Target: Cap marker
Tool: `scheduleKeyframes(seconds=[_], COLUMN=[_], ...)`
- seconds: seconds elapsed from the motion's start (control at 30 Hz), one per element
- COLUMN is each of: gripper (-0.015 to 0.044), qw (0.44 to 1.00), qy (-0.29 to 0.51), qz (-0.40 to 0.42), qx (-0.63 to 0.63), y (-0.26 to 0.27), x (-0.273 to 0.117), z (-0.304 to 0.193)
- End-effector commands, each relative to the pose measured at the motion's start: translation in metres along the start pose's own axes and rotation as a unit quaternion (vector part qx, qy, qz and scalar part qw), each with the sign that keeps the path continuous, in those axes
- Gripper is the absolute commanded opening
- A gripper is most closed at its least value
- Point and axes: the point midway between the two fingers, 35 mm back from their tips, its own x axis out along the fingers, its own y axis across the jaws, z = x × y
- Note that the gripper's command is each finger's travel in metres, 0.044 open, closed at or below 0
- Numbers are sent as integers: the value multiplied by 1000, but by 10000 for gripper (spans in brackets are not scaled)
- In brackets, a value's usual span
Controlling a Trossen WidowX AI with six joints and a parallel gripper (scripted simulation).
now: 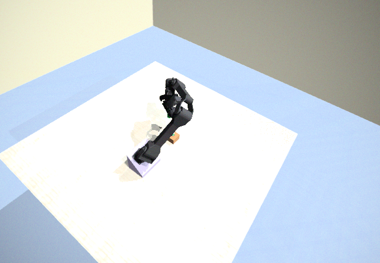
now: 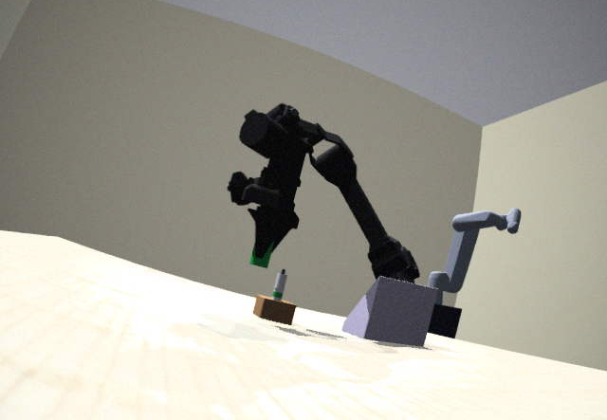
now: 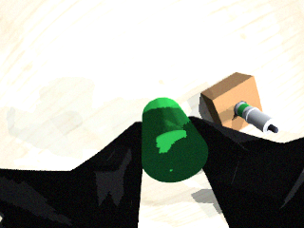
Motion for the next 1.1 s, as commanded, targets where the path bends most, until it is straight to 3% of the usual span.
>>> scheduleKeyframes(seconds=[0.0,1.07], gripper=[0,0], qw=[1000,1000], qy=[4,5], qz=[-3,-5], qx=[-1,-3], y=[-13,-101], x=[-3,-26], z=[-3,-22])
